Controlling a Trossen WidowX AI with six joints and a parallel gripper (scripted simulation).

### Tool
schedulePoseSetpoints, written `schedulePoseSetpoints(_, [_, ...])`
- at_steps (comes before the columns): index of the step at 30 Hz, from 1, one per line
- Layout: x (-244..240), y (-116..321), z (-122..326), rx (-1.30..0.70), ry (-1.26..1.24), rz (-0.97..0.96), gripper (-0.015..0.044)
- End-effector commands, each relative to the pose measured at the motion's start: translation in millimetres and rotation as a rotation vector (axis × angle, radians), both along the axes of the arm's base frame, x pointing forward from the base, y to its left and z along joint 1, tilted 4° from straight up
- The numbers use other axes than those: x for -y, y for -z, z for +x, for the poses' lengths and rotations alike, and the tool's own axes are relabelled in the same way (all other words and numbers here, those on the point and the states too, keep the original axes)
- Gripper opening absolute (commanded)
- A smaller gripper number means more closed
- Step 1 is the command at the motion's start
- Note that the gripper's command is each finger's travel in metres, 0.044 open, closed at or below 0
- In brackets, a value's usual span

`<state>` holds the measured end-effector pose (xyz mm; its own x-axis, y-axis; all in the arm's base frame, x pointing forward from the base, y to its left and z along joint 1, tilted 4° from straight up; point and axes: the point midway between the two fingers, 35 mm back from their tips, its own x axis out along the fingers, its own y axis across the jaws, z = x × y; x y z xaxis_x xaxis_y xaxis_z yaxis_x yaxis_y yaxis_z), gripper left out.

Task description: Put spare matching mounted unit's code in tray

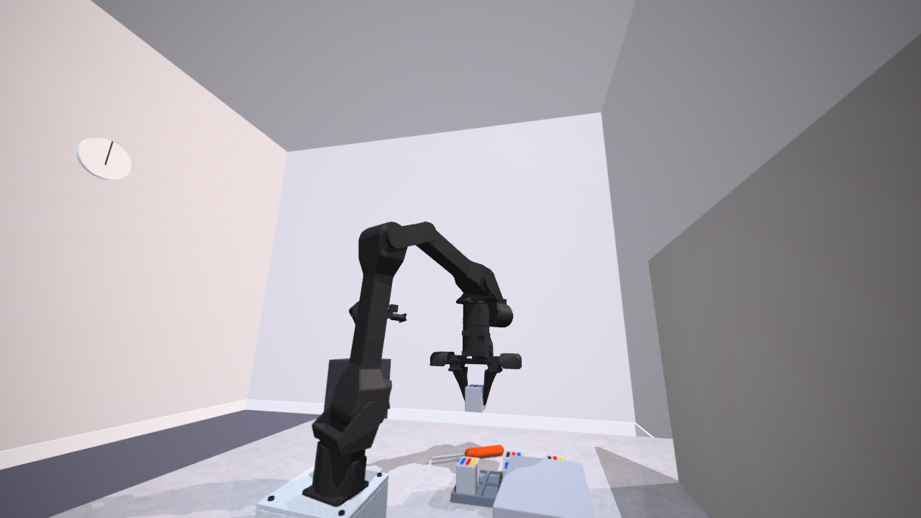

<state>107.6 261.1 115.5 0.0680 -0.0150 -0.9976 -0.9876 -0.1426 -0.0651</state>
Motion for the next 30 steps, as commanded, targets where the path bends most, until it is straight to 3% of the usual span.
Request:
schedulePoseSetpoints(1, [2, -22, -4, 0.003, 0.000, -0.002, 0.0000])
schedulePoseSetpoints(9, [4, -31, 1, 0.003, 0.003, -0.002, 0.0000])
schedulePoseSetpoints(30, [46, -42, 94, 0.023, 0.091, -0.003, 0.0000])
